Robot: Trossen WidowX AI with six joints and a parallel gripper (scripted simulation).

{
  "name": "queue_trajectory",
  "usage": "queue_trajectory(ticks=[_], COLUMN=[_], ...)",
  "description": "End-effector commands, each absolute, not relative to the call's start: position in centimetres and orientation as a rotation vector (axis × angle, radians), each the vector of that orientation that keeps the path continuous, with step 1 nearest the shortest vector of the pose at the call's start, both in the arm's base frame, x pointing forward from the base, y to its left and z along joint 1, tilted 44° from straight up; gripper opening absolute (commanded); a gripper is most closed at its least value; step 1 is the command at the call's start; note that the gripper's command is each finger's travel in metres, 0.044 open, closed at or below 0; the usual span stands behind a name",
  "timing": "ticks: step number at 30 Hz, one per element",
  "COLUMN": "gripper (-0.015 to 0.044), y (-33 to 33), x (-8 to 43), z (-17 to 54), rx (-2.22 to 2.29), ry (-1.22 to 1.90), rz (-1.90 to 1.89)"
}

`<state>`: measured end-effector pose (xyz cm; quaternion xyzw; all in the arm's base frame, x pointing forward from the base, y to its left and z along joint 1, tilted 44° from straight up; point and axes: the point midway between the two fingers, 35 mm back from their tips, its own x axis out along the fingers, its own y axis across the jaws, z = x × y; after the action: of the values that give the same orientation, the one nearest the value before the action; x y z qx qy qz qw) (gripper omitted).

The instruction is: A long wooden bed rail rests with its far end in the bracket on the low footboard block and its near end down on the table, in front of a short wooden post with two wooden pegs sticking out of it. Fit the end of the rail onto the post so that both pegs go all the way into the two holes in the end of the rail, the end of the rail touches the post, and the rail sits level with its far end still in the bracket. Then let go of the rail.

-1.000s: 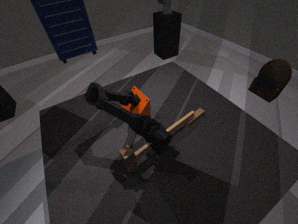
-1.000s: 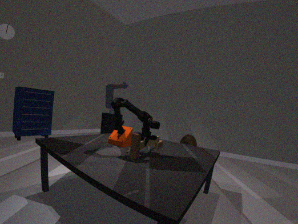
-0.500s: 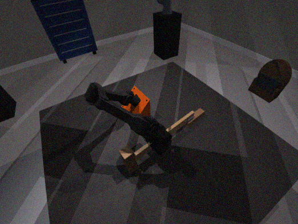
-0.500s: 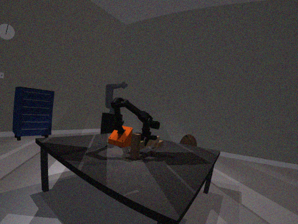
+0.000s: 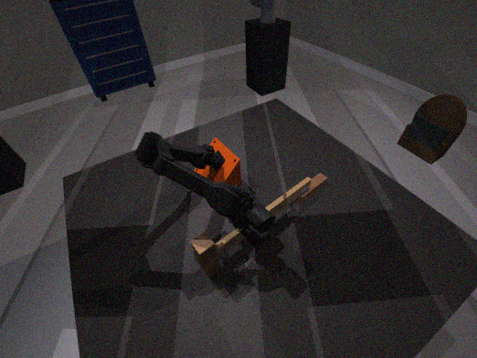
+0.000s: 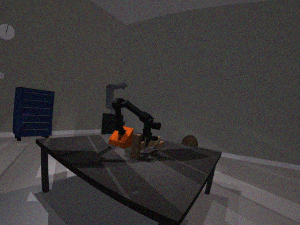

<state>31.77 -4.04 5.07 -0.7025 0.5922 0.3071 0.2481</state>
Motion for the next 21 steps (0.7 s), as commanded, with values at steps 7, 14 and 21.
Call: queue_trajectory(ticks=[7, 14, 21], gripper=[0.0, 0.0, 0.0], y=[-3.6, -3.54, -3.61], x=[31.82, 31.8, 31.8], z=[5.15, 5.12, 5.04], rx=[-1.923, -1.923, -1.923], ry=[1.606, 1.606, 1.606], rz=[0.836, 0.836, 0.836])
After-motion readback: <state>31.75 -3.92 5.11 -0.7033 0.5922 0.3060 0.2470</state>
